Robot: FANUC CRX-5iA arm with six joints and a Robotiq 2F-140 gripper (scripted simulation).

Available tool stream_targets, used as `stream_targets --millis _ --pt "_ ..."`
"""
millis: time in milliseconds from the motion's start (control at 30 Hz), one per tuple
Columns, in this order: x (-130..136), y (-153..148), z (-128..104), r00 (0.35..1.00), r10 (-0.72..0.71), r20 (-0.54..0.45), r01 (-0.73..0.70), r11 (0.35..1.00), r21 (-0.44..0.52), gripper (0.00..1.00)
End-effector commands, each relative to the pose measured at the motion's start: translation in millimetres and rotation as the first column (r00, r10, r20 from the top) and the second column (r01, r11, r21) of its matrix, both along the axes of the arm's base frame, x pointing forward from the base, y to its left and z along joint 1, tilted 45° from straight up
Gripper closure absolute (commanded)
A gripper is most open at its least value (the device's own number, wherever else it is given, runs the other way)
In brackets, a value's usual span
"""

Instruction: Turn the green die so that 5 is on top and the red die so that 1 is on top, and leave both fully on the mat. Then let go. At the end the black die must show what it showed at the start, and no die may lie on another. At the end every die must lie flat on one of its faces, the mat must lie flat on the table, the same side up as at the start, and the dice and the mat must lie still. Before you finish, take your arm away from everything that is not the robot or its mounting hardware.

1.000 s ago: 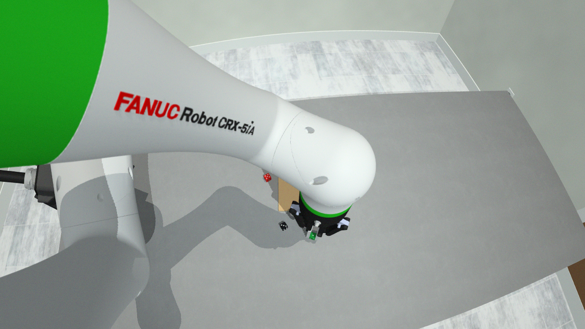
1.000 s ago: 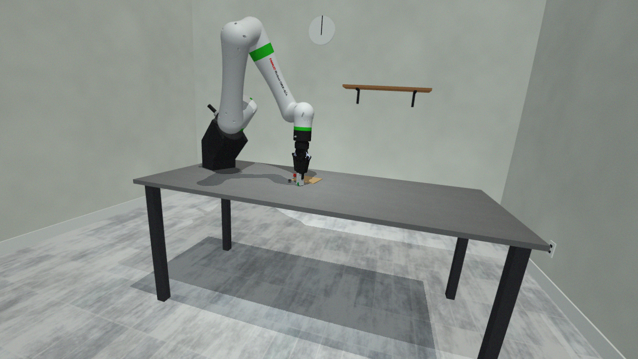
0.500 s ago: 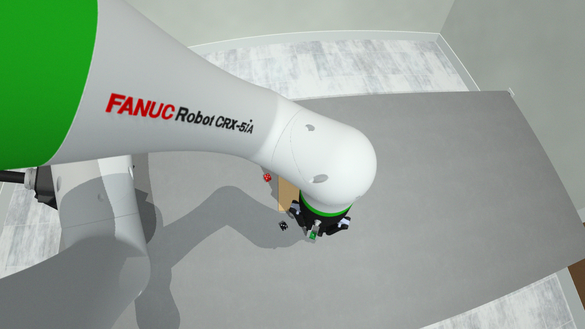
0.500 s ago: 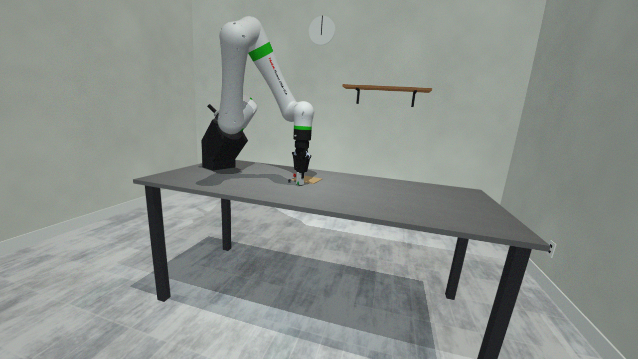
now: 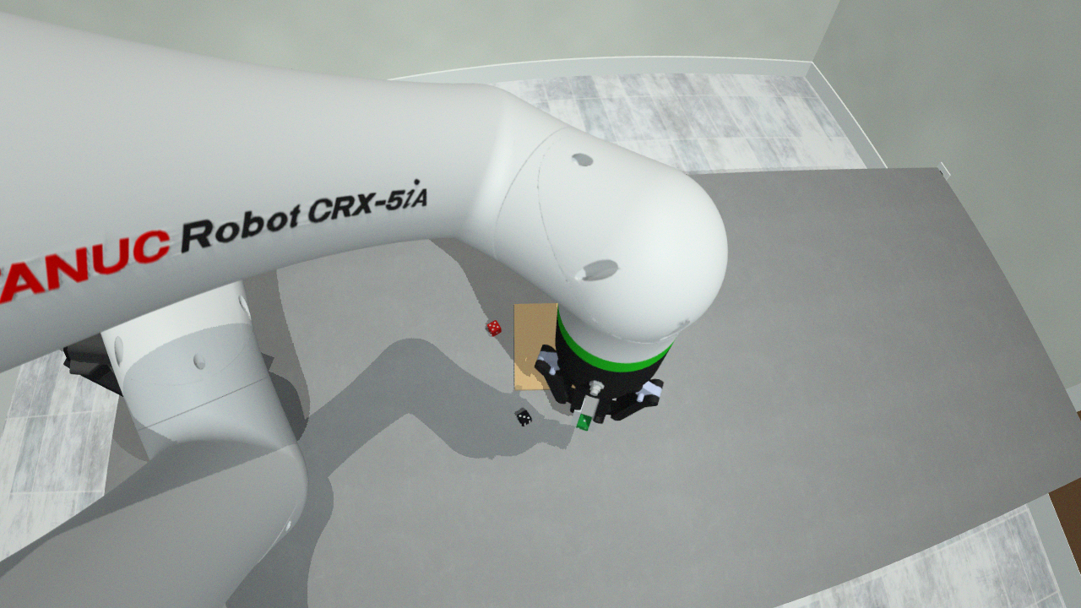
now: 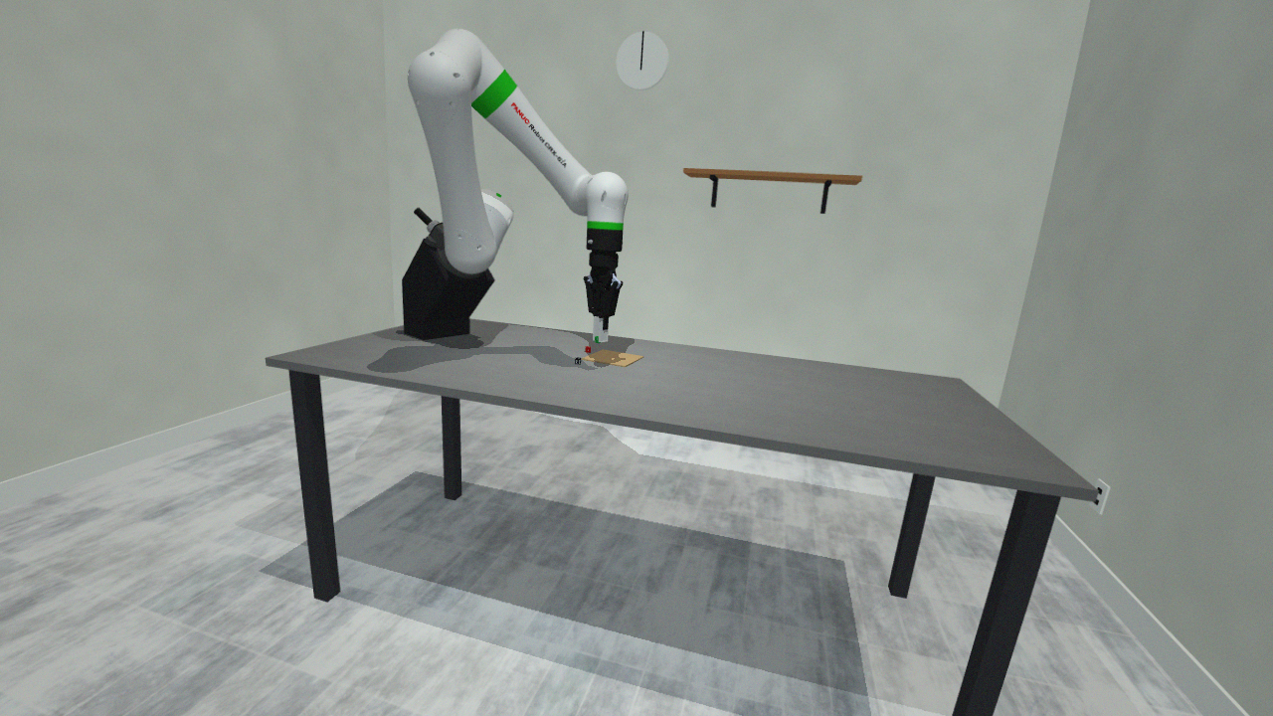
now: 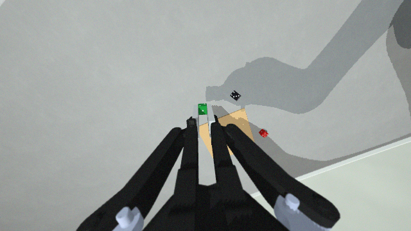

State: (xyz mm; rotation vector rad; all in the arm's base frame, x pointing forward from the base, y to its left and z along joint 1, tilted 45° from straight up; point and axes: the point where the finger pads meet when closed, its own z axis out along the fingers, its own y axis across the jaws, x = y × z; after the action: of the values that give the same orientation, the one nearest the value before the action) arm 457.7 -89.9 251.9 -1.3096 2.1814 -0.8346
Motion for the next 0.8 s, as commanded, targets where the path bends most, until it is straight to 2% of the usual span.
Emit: stream_targets --millis 0,533,767 --pt "-14.4 6.5 14.1 1.0 -0.004 -0.005 0.004 1.0 -0.002 0.93" --pt "-15.3 6.8 15.1 1.0 0.007 -0.009 -0.008 1.0 -0.013 0.93" --pt "-15.3 6.0 14.9 0.991 0.121 -0.06 -0.128 0.985 -0.116 0.93"
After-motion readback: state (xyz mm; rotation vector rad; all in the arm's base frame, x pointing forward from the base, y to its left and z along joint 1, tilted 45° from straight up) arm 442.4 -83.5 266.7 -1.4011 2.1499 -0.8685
